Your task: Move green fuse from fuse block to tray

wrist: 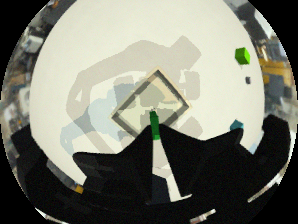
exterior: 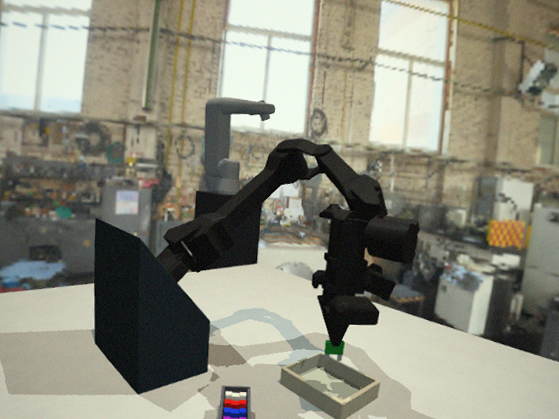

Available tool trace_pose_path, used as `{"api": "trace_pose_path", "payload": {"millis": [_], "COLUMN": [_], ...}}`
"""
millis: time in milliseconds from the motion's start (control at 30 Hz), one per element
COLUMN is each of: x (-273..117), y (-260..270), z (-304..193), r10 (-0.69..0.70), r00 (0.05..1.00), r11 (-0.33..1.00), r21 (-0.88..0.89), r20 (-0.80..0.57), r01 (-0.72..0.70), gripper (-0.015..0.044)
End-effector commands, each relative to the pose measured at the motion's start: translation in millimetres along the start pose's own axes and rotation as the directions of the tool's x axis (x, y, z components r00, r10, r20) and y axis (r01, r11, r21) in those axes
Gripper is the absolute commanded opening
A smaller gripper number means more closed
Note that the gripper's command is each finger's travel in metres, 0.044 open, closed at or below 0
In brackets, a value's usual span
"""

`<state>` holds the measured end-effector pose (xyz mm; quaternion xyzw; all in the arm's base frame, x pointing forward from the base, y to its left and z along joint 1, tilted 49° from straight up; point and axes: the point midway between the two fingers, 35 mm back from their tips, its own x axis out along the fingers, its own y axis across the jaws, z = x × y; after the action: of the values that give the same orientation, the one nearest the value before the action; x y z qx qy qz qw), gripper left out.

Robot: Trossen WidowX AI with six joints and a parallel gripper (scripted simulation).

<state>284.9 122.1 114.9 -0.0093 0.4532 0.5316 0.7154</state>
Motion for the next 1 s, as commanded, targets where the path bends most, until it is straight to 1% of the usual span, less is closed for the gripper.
{"api": "trace_pose_path", "payload": {"millis": [0, 567, 967], "x": [6.3, 30.9, 27.8], "y": [0.1, 1.3, 2.0], "z": [0.1, 0.2, 0.9], "r10": [0.002, 0.003, 0.006], "r00": [1.0, 1.0, 1.0], "r11": [1.0, 1.0, 1.0], "r21": [0.006, 0.006, -0.001], "r20": [0.003, 0.005, 0.006], "r01": [-0.002, -0.003, -0.006], "gripper": [0.0, 0.0, 0.0315]}}
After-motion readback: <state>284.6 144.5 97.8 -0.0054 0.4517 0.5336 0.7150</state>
